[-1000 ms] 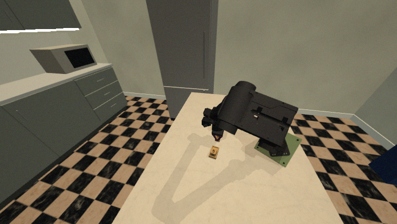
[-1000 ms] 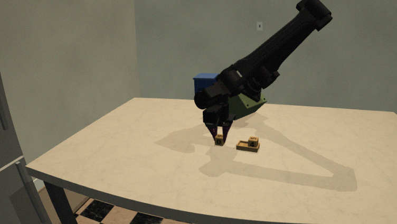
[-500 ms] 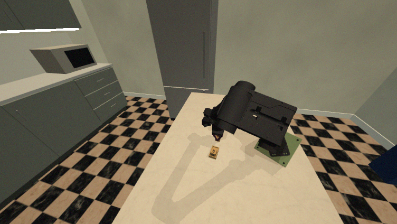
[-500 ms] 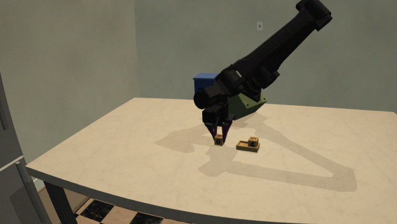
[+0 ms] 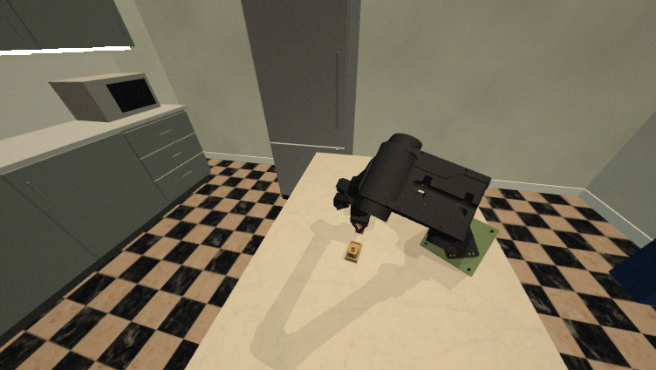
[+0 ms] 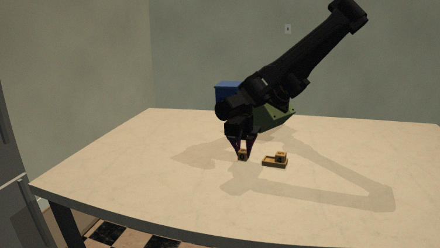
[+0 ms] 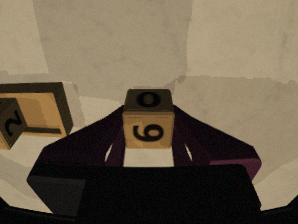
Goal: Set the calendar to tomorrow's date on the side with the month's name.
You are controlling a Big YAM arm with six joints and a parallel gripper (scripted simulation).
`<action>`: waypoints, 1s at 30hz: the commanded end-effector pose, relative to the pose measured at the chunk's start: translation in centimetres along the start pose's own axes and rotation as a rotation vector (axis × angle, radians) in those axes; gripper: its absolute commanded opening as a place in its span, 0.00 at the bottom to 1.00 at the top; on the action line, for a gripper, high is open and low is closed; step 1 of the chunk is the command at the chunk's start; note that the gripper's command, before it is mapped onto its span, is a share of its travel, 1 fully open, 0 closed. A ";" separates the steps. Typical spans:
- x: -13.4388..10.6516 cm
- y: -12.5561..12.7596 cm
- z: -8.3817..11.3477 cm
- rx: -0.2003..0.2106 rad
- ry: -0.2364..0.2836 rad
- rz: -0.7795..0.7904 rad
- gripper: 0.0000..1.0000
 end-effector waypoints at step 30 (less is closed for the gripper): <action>1.3 -1.1 0.8 -0.020 -0.033 0.018 0.27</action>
Point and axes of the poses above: the point where the finger pads meet when closed, its own z axis back along the fingers, its own y axis across the jaws, x = y × z, the point moved 8 cm from there along z, back along the fingers, and after that the axes turned 6 degrees about z, right-handed, at the moved point
